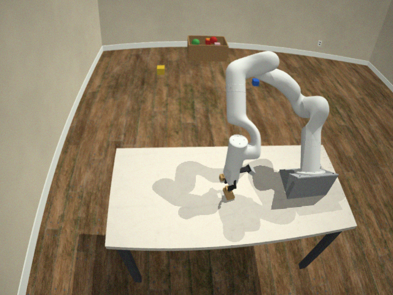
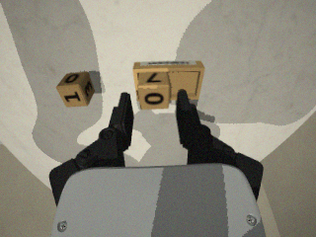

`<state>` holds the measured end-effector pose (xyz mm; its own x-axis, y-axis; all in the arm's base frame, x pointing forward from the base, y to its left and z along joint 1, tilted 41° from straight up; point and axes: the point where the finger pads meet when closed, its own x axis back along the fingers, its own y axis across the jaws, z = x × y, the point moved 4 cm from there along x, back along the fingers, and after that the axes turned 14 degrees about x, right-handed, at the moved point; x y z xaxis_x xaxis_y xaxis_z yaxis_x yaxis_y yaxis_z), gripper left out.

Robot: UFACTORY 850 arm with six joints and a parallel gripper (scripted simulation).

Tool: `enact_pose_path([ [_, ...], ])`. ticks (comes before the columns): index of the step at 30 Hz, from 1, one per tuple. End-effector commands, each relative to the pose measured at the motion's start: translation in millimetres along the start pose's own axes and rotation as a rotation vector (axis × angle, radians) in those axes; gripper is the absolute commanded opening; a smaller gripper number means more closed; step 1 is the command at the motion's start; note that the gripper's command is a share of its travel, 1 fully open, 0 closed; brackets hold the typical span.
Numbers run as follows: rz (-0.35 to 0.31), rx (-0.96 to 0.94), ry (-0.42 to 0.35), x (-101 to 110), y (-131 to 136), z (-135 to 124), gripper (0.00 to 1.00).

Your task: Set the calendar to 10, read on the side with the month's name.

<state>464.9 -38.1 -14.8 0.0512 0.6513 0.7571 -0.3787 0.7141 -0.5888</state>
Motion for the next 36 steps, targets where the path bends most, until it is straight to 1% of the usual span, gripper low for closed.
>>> enact_pose_path([
  [1, 0.000, 0.000, -0.001, -0.2, -0.2, -0.6, 0.47],
  [22, 0.000, 0.000, -0.001, -24.0, -0.2, -0.6, 0.47],
  [36, 0.000, 0.000, -0.001, -25.6, -0.2, -0.6, 0.47],
])
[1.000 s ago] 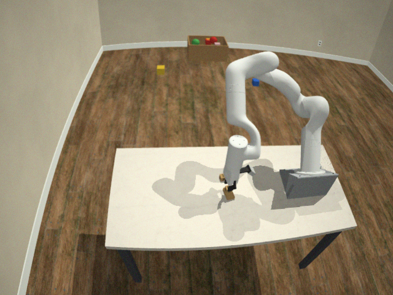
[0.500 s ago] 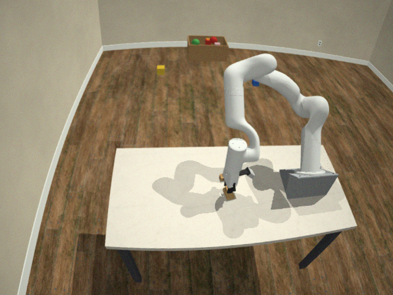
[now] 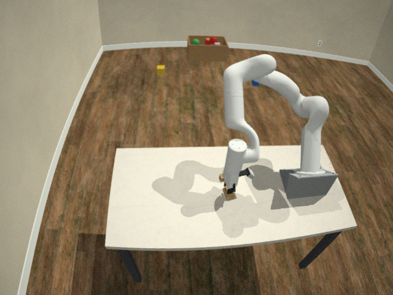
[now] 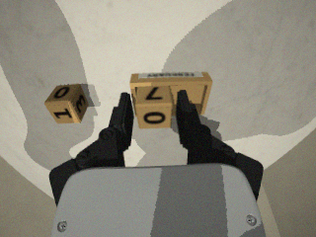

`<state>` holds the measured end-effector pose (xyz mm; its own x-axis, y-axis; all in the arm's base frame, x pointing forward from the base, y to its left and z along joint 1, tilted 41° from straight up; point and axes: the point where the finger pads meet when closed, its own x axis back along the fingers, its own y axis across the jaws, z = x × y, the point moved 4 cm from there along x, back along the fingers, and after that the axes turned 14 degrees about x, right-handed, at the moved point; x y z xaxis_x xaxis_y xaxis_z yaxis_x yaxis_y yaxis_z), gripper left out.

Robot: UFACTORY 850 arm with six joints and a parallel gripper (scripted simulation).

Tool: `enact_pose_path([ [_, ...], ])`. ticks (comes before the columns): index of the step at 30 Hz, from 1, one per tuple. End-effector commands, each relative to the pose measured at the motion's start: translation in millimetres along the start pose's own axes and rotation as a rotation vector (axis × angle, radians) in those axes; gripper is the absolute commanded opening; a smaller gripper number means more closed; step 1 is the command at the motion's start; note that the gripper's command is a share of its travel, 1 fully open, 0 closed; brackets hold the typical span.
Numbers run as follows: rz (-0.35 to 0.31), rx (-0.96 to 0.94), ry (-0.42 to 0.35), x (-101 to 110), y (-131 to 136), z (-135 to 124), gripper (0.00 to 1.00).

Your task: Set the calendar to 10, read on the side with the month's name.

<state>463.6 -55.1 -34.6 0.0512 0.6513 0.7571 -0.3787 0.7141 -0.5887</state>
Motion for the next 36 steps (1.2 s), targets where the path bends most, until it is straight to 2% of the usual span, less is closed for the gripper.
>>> enact_pose_path([
  [1, 0.000, 0.000, -0.001, 0.6, -0.2, -0.6, 0.47],
  [28, 0.000, 0.000, -0.001, 0.6, -0.2, -0.6, 0.47],
  [29, 0.000, 0.000, -0.001, 0.6, -0.2, -0.6, 0.27],
  [36, 0.000, 0.000, -0.001, 0.6, -0.2, -0.6, 0.27],
])
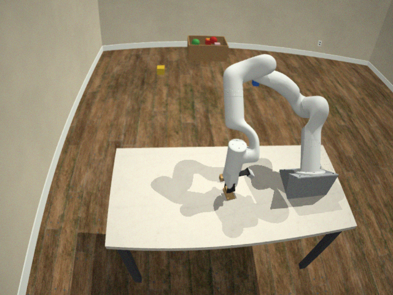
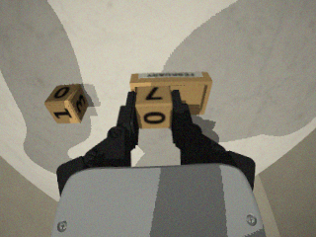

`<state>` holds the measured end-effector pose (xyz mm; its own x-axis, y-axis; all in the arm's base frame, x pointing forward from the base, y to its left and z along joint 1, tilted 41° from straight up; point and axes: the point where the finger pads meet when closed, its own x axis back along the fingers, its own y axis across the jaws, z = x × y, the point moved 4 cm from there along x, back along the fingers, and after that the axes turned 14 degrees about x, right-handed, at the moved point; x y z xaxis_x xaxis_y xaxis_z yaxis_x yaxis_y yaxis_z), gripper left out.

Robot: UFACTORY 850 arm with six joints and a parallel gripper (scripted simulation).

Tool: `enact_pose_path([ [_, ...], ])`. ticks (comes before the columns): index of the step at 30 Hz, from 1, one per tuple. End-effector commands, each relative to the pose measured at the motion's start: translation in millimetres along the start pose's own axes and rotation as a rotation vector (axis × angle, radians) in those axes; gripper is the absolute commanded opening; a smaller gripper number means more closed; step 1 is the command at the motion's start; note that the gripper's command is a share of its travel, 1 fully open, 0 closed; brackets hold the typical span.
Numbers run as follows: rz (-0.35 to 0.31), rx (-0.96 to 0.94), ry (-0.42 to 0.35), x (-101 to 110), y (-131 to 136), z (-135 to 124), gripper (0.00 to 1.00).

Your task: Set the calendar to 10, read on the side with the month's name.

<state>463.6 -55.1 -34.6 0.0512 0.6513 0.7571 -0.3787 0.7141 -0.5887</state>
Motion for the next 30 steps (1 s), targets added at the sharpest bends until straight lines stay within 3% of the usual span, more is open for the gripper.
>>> enact_pose_path([
  [1, 0.000, 0.000, -0.001, 0.6, -0.2, -0.6, 0.27],
  [30, 0.000, 0.000, -0.001, 4.1, -0.2, -0.6, 0.27],
])
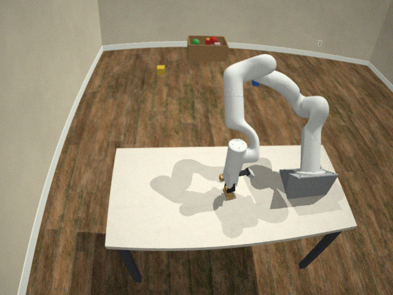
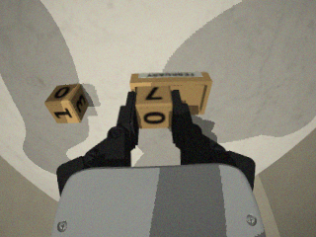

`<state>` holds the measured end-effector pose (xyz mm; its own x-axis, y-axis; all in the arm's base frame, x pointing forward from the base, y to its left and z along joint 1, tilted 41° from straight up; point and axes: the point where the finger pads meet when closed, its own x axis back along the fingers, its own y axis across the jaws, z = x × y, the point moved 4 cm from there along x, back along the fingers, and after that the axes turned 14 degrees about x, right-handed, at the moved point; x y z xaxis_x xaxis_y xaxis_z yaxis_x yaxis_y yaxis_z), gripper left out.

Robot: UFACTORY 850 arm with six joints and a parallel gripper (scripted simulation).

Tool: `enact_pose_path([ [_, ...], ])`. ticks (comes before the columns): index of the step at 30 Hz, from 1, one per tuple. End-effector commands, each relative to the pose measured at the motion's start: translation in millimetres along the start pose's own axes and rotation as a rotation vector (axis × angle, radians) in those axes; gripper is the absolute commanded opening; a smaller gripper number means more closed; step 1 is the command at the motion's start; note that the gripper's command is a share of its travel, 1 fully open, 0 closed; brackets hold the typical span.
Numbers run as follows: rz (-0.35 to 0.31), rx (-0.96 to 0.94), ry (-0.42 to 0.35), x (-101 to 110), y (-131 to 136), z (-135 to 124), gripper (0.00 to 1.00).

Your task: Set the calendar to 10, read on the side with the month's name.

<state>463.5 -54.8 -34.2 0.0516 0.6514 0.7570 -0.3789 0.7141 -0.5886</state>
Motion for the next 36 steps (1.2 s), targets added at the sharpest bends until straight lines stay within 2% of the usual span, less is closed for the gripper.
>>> enact_pose_path([
  [1, 0.000, -0.001, -0.002, 6.6, -0.2, -0.8, 0.27],
  [5, 0.000, -0.001, -0.002, 27.5, -0.2, -0.7, 0.27],
  [11, 0.000, -0.001, -0.002, 72.2, -0.2, -0.7, 0.27],
  [13, 0.000, -0.001, -0.002, 72.2, -0.2, -0.7, 0.27],
  [18, 0.000, -0.001, -0.002, 96.5, -0.2, -0.6, 0.27],
  [32, 0.000, 0.003, -0.002, 100.1, 0.0, -0.7, 0.27],
  [36, 0.000, 0.070, -0.002, 99.9, 5.0, -2.6, 0.27],
])
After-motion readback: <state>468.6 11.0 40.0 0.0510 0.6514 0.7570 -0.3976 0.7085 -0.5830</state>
